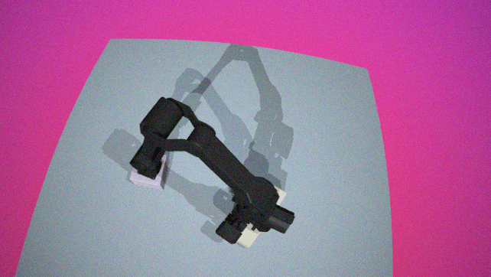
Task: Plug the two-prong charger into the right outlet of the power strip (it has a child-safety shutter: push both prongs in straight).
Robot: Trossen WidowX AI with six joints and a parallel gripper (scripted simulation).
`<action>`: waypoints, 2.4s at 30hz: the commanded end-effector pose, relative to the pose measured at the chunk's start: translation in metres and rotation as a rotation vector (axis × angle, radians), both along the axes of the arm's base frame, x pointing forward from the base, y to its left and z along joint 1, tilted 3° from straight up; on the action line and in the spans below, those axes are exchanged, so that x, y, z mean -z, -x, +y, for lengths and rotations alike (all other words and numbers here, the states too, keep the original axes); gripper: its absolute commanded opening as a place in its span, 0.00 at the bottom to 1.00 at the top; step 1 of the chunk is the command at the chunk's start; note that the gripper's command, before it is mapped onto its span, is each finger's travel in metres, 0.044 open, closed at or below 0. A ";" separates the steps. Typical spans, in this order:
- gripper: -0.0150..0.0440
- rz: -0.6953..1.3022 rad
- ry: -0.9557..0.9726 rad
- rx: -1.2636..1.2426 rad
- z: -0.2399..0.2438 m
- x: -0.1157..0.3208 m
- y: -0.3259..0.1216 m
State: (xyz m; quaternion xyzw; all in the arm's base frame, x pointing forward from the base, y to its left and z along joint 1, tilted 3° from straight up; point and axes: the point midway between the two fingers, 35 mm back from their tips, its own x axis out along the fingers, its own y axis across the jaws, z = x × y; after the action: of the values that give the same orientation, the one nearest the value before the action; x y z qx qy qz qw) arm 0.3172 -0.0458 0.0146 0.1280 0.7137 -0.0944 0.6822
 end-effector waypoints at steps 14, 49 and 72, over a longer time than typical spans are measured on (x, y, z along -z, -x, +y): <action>0.25 -0.026 0.006 -0.001 -0.004 0.000 -0.015; 0.25 -0.026 0.006 -0.001 -0.004 0.001 -0.014; 0.43 0.002 -0.003 -0.002 -0.002 0.000 -0.006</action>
State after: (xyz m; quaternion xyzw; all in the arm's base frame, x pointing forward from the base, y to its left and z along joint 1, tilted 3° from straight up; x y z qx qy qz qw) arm 0.3229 -0.0478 0.0143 0.1282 0.7156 -0.0930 0.6803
